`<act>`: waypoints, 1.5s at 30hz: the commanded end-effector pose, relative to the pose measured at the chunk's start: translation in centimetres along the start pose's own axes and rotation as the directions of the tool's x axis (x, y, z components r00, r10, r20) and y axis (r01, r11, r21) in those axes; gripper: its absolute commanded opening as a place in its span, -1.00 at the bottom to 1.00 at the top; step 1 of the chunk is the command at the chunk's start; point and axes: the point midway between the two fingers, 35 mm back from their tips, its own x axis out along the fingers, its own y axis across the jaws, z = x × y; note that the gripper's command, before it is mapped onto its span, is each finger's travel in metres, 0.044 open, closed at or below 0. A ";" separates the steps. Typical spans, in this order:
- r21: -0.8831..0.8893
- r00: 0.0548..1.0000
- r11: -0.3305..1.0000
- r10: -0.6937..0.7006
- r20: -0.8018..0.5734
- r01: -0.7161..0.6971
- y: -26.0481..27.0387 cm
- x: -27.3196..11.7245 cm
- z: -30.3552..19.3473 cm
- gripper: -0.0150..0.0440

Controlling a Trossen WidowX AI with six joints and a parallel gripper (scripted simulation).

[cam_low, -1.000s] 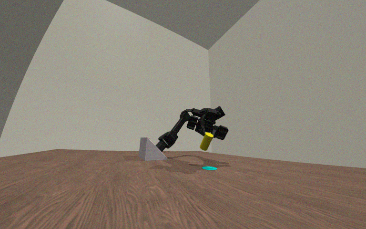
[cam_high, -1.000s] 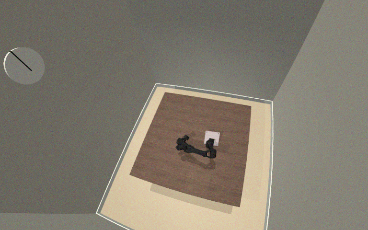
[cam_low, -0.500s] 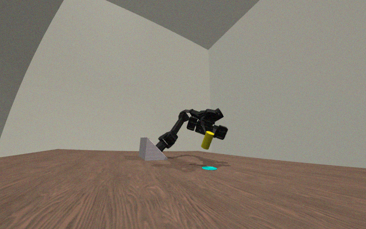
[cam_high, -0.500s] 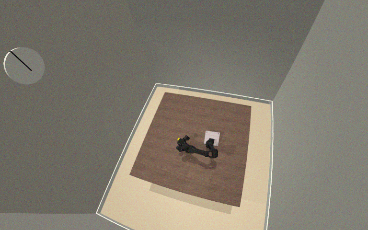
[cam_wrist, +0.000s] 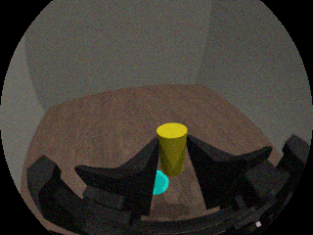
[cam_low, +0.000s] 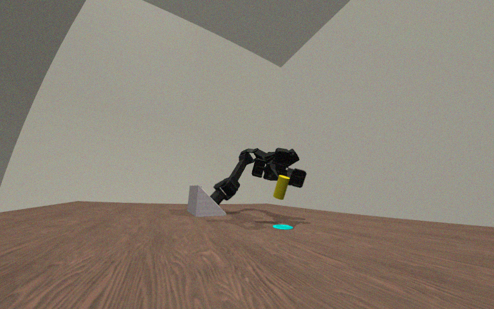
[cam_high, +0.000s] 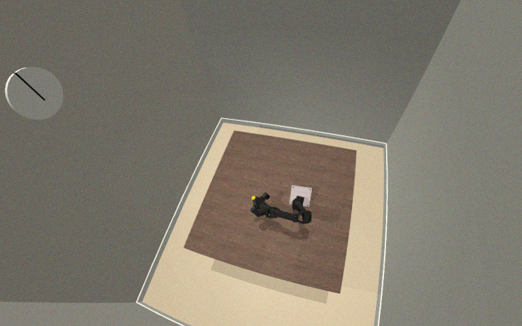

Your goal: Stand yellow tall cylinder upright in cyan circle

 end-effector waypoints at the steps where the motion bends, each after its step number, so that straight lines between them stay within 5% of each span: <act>1: 0.015 0.999 1.000 0.005 0.032 -0.005 -0.1 -0.2 0.0 -0.14; 45: 0.175 0.947 0.974 0.080 0.312 -0.141 -0.5 -3.0 0.4 -0.14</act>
